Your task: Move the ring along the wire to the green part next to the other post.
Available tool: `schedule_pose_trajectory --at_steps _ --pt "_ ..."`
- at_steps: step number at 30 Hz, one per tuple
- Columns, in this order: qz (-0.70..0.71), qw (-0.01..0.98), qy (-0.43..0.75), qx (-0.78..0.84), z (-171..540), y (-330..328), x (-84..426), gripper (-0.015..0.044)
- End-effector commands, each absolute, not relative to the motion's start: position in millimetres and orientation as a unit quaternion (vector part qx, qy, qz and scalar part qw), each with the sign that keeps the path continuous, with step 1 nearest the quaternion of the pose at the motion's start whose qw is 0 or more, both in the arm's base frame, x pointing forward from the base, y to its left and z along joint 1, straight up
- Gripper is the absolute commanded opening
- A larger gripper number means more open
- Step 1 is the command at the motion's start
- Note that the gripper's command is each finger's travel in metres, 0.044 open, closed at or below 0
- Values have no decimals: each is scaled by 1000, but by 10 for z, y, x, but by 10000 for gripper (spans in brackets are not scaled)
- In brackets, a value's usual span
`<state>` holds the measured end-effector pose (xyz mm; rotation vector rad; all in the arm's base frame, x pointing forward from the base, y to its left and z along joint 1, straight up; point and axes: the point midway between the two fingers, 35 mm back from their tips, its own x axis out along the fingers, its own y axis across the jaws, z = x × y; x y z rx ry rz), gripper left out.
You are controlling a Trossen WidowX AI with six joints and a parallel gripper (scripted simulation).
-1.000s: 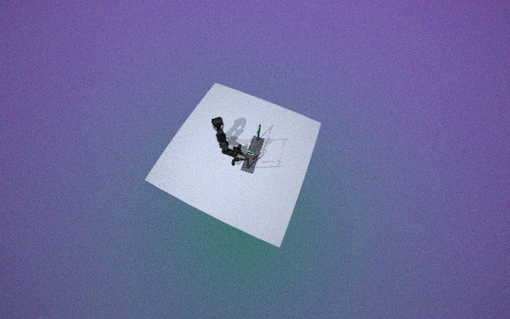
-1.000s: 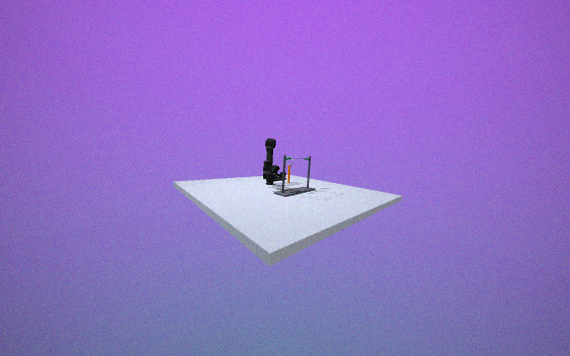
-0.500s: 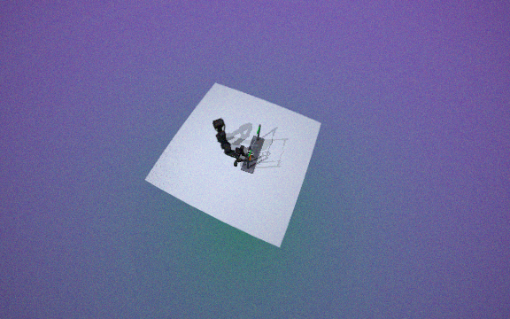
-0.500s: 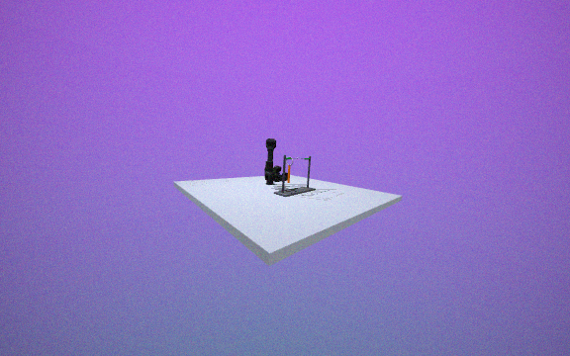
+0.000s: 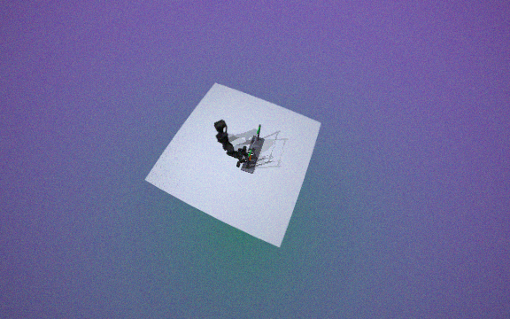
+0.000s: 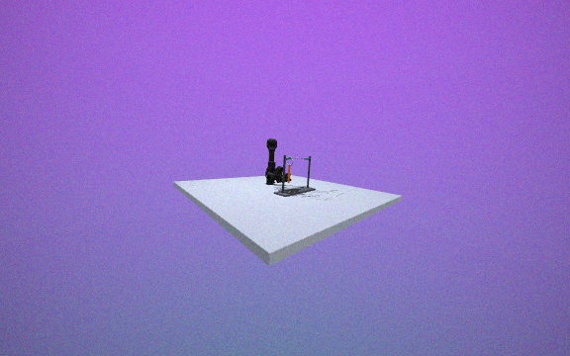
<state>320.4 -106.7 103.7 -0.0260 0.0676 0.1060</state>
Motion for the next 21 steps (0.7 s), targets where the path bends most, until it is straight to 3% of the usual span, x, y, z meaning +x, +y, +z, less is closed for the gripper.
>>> schedule_pose_trajectory --at_steps 1,21 --pt "52 998 35 -9 1013 -1057 3278 160" --pt "52 998 34 -9 1003 -1020 3395 160"
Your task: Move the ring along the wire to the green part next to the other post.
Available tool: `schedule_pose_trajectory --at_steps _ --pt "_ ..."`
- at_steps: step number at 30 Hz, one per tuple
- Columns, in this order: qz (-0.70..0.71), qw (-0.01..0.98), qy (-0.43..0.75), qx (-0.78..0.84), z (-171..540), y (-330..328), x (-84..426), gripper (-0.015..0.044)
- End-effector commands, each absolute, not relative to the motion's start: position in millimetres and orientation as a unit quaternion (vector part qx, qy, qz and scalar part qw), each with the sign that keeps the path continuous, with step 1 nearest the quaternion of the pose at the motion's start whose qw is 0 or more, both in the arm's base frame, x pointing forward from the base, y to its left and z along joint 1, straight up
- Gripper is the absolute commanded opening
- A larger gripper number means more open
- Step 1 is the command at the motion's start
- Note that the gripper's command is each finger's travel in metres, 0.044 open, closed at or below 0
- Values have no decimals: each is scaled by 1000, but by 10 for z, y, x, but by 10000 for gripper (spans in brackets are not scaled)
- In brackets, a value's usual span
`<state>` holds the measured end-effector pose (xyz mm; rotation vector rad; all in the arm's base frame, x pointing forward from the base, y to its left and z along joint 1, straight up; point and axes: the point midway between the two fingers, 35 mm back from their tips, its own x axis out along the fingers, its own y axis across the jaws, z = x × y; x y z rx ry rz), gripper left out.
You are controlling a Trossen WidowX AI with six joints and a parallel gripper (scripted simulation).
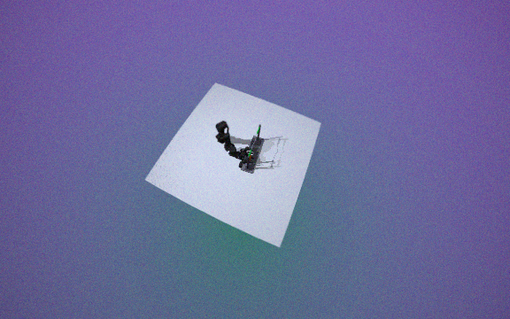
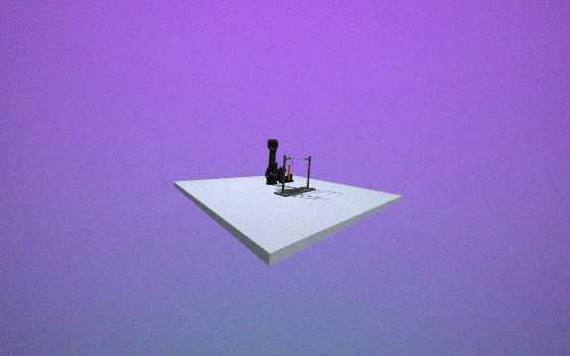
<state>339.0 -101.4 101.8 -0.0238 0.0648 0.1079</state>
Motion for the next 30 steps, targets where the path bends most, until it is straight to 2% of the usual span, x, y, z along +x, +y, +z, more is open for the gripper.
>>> schedule_pose_trajectory --at_steps 1,20,30 --pt "52 998 34 -9 1003 -1020 3395 160" --pt "52 998 34 -9 1003 -1020 3395 160" --pt "54 998 33 -11 1009 -1015 3392 -103"
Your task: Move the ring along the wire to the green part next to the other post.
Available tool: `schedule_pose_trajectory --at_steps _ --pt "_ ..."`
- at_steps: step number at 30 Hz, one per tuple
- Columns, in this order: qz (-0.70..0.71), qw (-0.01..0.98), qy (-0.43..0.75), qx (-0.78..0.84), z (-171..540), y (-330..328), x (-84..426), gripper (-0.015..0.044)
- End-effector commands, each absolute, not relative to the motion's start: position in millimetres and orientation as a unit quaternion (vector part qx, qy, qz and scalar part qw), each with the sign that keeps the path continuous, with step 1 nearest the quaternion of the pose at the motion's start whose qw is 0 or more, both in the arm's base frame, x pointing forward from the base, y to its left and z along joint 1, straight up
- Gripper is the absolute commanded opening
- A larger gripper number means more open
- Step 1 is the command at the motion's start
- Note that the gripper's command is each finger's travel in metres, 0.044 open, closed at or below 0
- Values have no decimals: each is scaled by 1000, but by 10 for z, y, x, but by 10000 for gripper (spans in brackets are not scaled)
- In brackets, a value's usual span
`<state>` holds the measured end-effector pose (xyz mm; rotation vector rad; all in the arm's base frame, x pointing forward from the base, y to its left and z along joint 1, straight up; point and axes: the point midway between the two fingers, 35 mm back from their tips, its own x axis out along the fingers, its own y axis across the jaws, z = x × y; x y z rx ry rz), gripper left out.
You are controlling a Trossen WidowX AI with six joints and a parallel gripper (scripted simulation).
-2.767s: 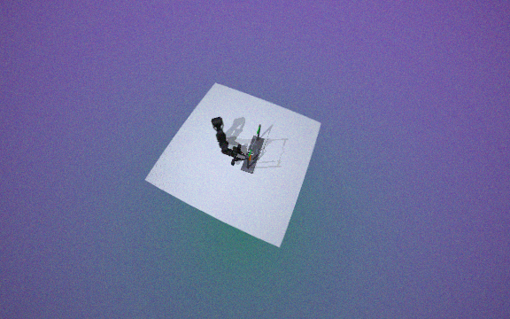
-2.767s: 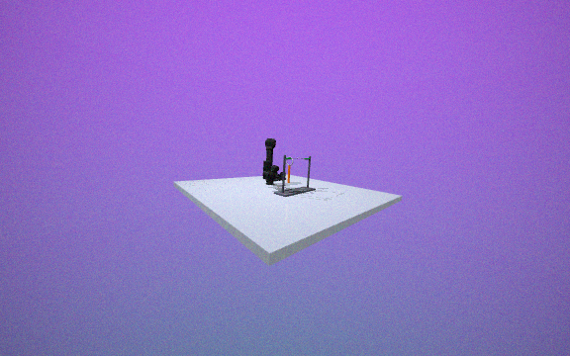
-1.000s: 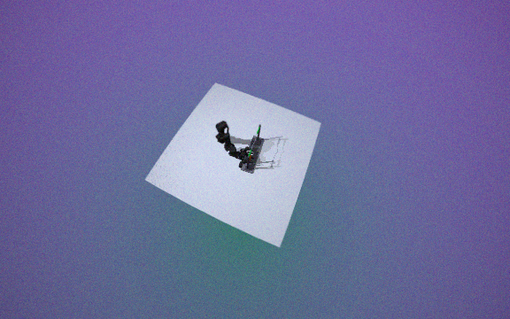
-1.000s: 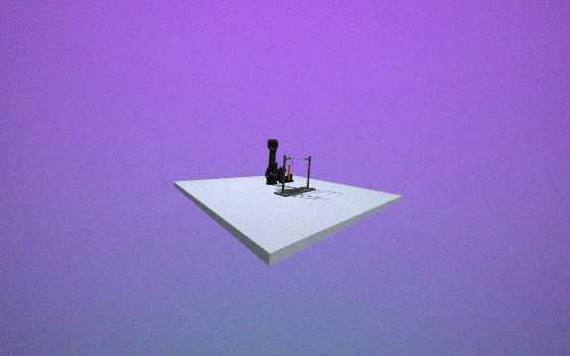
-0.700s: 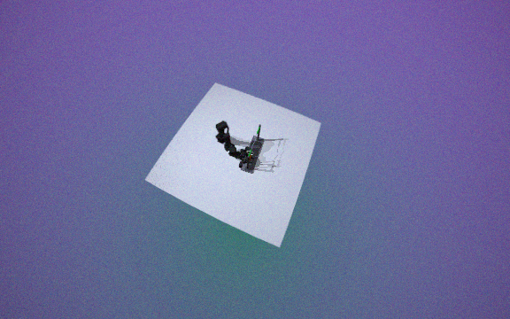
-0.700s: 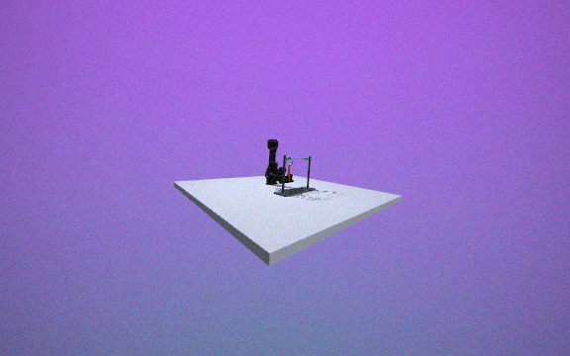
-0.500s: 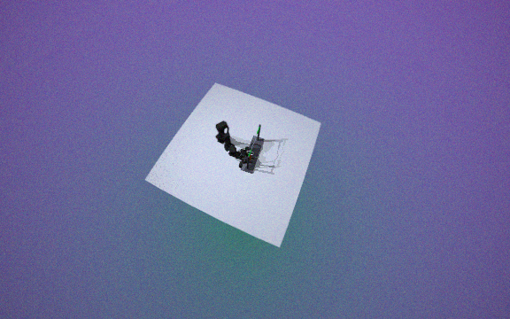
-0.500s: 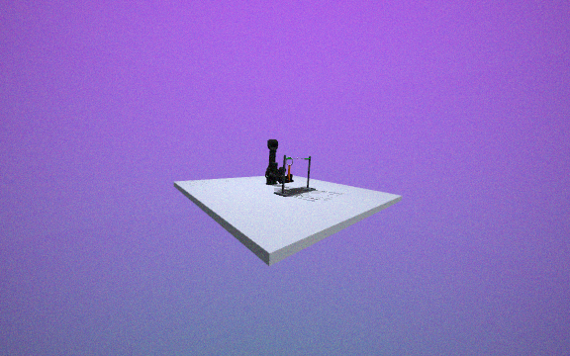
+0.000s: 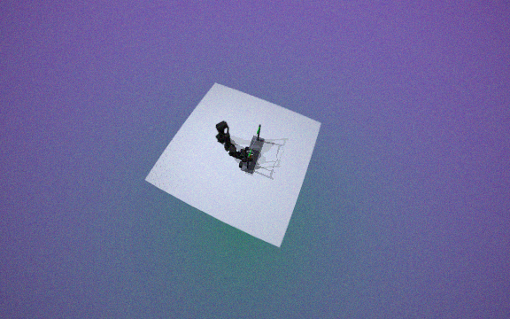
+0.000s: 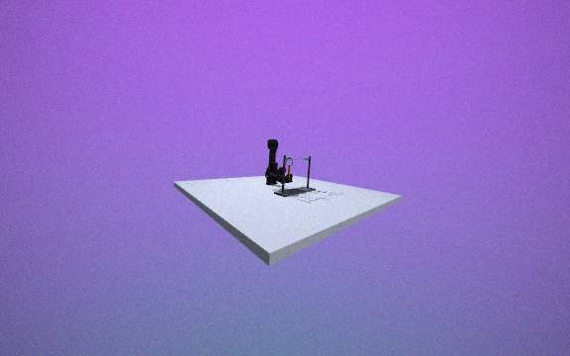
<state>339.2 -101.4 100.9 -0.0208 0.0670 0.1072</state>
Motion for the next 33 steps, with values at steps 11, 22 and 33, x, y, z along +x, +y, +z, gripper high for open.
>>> schedule_pose_trajectory --at_steps 11,22,33 --pt "54 998 33 -11 1012 -1014 3392 -150" --pt "56 998 33 -10 1162 -1003 3394 -150" --pt "57 998 33 -9 1202 -998 3392 -150"
